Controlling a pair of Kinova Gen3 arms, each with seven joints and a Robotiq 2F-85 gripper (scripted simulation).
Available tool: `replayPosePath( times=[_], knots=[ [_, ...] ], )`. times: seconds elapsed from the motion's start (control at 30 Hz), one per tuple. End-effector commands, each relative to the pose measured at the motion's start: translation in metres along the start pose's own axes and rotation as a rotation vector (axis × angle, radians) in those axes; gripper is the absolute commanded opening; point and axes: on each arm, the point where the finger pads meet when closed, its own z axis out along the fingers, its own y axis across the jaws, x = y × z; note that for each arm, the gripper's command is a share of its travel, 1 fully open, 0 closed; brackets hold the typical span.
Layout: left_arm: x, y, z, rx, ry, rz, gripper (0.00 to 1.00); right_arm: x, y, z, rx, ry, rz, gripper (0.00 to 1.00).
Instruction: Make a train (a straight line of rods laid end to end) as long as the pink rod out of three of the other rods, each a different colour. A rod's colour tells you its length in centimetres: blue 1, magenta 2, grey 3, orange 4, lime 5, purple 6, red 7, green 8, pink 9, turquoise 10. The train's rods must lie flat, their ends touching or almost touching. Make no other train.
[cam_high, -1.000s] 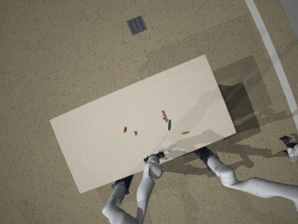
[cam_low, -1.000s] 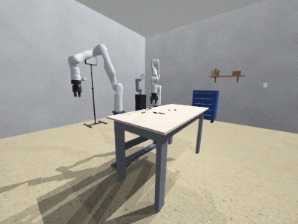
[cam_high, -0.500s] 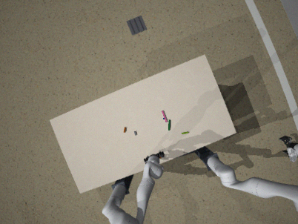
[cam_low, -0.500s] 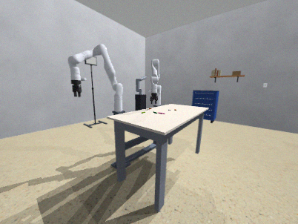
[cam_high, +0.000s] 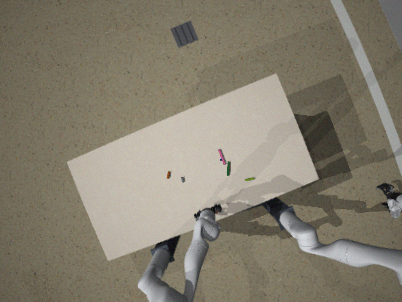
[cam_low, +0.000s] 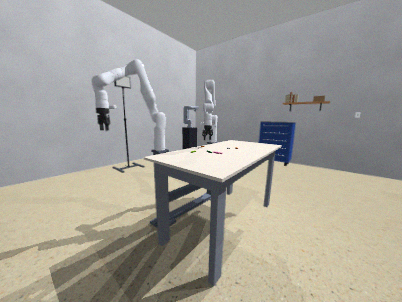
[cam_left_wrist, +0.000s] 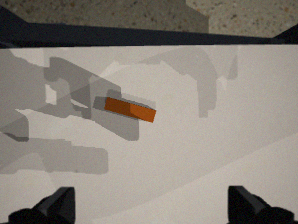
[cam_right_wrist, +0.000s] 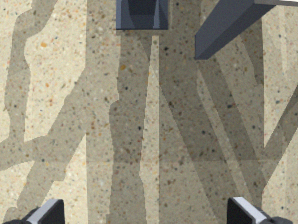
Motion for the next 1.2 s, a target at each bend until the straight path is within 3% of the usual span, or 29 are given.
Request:
replayPosePath(
  times=[0.0,1.17],
  knots=[
    [-0.0002,-0.0005,-0.0007,0.002,-0.001,0.0,1.0,-0.0004,0.0,-0.0008,0.0,-0.002,0.0,1.0],
    [-0.0022,-0.004,-0.0004,0.0,0.0,-0.045,1.0,-0.0004,0.0,-0.0008,0.0,-0.002,0.0,1.0]
  ],
)
